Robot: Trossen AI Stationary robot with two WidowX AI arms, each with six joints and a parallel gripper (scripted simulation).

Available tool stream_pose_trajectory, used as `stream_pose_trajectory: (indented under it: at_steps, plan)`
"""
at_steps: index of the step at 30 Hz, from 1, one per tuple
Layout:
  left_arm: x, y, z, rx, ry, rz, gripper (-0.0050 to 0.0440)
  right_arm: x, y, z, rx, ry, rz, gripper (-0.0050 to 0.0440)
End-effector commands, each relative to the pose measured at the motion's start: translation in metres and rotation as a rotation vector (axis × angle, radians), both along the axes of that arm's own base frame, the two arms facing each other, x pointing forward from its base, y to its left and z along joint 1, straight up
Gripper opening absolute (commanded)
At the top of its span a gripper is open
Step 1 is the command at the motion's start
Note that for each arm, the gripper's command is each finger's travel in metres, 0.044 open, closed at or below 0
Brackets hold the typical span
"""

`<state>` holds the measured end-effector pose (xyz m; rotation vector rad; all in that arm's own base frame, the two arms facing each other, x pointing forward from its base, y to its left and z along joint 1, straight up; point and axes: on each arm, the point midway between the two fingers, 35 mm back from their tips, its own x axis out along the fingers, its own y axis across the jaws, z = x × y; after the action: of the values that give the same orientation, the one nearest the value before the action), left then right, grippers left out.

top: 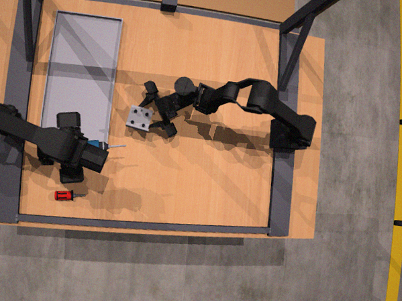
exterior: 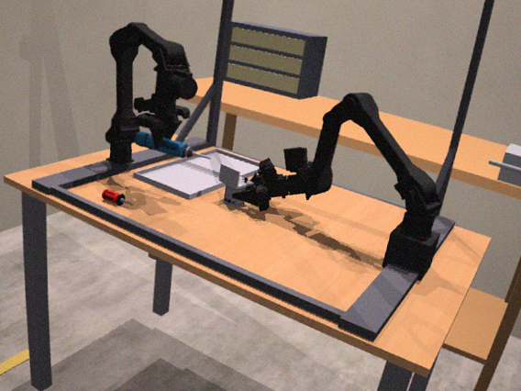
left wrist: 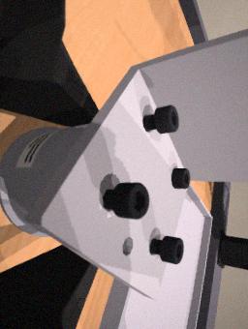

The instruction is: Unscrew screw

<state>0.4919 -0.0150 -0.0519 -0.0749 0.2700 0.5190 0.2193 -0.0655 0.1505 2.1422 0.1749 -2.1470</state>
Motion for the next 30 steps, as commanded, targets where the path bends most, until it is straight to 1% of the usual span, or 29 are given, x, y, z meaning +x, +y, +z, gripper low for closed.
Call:
stream_pose_trajectory:
  at_steps: [1, 4, 6, 8, 12, 18, 20, 21, 24, 30]
  plan:
    - [0.004, -0.001, 0.009, -0.004, -0.020, -0.002, 0.0242, 0.006, 0.010, 0.020, -0.006, -0.011, -0.009, 0.0161]
    - [0.004, -0.001, 0.009, -0.004, -0.020, -0.002, 0.0242, 0.006, 0.010, 0.020, -0.006, -0.011, -0.009, 0.0161]
    - [0.004, -0.001, 0.009, -0.004, -0.020, -0.002, 0.0242, 0.007, 0.008, 0.026, -0.016, -0.055, 0.006, 0.0161]
    - [0.004, -0.001, 0.009, -0.004, -0.020, -0.002, 0.0242, 0.009, 0.005, 0.026, -0.025, -0.086, 0.044, 0.0161]
    - [0.004, -0.001, 0.009, -0.004, -0.020, -0.002, 0.0242, 0.016, 0.010, 0.025, -0.082, -0.172, 0.250, 0.0161]
    - [0.004, -0.001, 0.009, -0.004, -0.020, -0.002, 0.0242, 0.024, 0.017, 0.026, -0.162, -0.264, 0.493, 0.0161]
    - [0.004, -0.001, 0.009, -0.004, -0.020, -0.002, 0.0242, 0.024, 0.017, 0.026, -0.162, -0.264, 0.493, 0.0161]
    - [0.004, -0.001, 0.009, -0.004, -0.020, -0.002, 0.0242, 0.025, 0.019, 0.026, -0.174, -0.281, 0.535, 0.0161]
    - [0.004, -0.001, 0.009, -0.004, -0.020, -0.002, 0.0242, 0.030, 0.023, 0.028, -0.239, -0.331, 0.687, 0.0161]
    - [0.004, -0.001, 0.009, -0.004, -0.020, -0.002, 0.0242, 0.036, 0.032, 0.032, -0.344, -0.403, 0.913, 0.0161]
